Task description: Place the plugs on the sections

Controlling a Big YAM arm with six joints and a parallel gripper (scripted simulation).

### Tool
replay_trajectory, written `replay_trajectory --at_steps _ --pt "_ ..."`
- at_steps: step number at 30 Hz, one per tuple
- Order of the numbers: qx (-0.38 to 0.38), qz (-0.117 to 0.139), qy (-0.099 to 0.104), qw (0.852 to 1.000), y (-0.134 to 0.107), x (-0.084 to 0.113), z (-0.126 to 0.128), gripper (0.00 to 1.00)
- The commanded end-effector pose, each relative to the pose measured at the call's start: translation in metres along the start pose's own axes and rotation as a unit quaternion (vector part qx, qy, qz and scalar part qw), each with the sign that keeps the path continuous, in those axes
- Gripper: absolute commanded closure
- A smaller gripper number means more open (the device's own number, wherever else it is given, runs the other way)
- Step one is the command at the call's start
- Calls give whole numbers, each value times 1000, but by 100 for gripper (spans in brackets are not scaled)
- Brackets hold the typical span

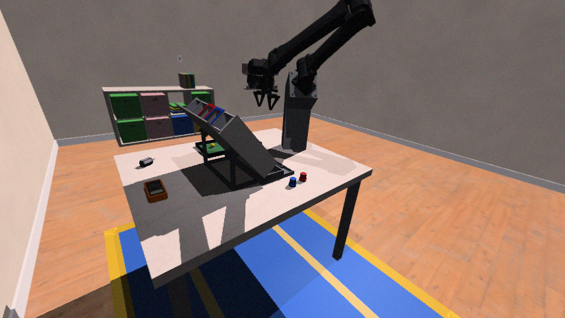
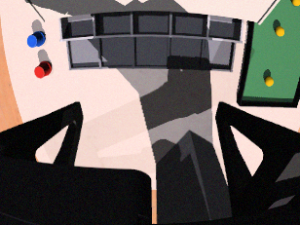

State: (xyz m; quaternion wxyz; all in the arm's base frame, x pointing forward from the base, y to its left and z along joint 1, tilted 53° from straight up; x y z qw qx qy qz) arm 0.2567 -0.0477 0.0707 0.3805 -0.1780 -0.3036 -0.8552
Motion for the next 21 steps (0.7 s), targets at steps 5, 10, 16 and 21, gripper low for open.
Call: replay_trajectory --at_steps 5,10,16,21 --pt "12 -74 1 997 47 32 5 0" --pt "16 -149 14 989 84 64 13 0" --pt "-6 -203 25 979 101 81 9 0" --pt "-3 -231 29 973 113 92 12 0"
Point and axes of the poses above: the point where the finger pads meet when closed, its own x axis back along the fingers, its own z axis across the jaws, y = z × x, the point moved 3 cm from there along x, back along the fingers, and after that the axes turned 10 degrees about -x, right-handed, at the moved point
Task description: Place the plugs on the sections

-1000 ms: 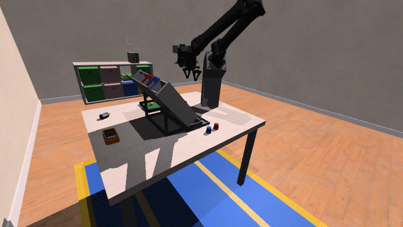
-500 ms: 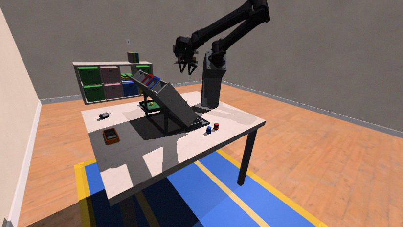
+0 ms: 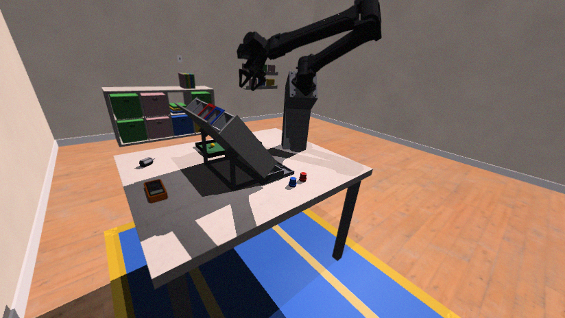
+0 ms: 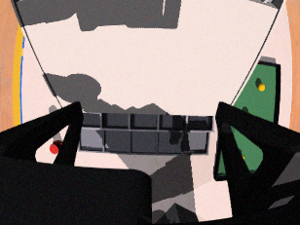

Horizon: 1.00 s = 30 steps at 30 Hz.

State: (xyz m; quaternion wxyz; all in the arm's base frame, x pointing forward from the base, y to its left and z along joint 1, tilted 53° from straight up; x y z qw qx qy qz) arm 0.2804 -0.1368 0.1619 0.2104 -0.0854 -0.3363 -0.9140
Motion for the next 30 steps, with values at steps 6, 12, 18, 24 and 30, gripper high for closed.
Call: replay_trajectory --at_steps 6,12,18,24,30 --pt "-10 -73 7 997 52 10 5 0" --pt "-10 -112 14 994 75 16 8 0" --pt "-4 -136 19 991 93 20 12 0" --pt "-4 -160 23 987 107 23 14 0" --pt "-4 -172 25 985 115 25 15 0"
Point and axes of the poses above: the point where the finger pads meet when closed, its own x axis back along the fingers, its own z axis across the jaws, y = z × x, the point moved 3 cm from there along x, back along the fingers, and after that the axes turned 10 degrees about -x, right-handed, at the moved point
